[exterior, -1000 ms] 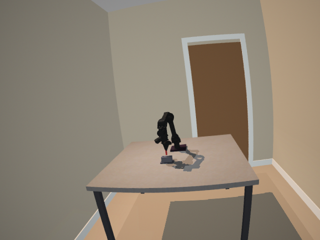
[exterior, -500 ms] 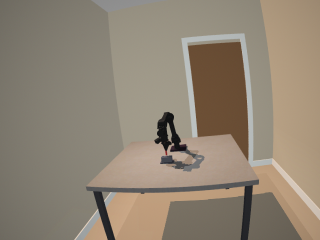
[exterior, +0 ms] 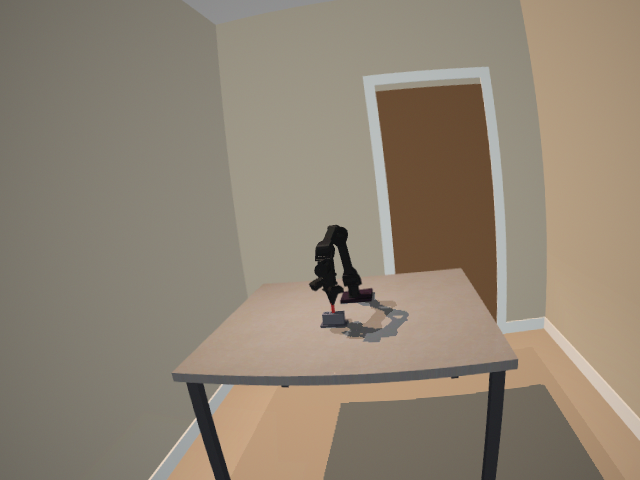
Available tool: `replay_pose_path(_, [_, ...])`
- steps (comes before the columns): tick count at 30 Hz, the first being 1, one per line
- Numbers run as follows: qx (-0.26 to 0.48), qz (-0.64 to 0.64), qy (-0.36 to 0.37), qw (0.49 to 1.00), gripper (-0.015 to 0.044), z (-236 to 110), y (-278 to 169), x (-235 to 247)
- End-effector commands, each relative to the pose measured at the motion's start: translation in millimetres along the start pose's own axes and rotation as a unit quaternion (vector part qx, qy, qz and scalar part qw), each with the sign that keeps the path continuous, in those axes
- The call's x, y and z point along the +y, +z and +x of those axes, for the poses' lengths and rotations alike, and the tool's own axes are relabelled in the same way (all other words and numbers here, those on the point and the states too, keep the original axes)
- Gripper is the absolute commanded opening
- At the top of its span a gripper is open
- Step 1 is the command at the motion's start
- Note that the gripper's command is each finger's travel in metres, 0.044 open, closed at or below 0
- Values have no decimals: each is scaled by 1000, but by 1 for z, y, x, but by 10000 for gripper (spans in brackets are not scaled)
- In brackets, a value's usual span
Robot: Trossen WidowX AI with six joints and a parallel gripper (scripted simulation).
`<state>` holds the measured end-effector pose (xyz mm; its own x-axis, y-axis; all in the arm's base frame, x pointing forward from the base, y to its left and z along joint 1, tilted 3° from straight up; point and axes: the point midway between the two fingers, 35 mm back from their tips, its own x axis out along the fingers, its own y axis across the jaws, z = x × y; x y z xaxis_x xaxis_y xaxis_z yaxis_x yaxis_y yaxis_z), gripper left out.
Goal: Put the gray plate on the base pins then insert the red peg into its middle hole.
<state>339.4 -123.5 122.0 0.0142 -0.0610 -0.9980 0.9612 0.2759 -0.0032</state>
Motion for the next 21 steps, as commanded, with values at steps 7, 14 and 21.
replay_pose_path(7, [0, 0, 0, 1000, 0, -1, 0, 0])
replay_pose_path(14, [0, 0, 0, 1000, 0, 1, 0, 0])
replay_pose_path(21, [0, 0, 0, 1000, 0, 2, 1, 0])
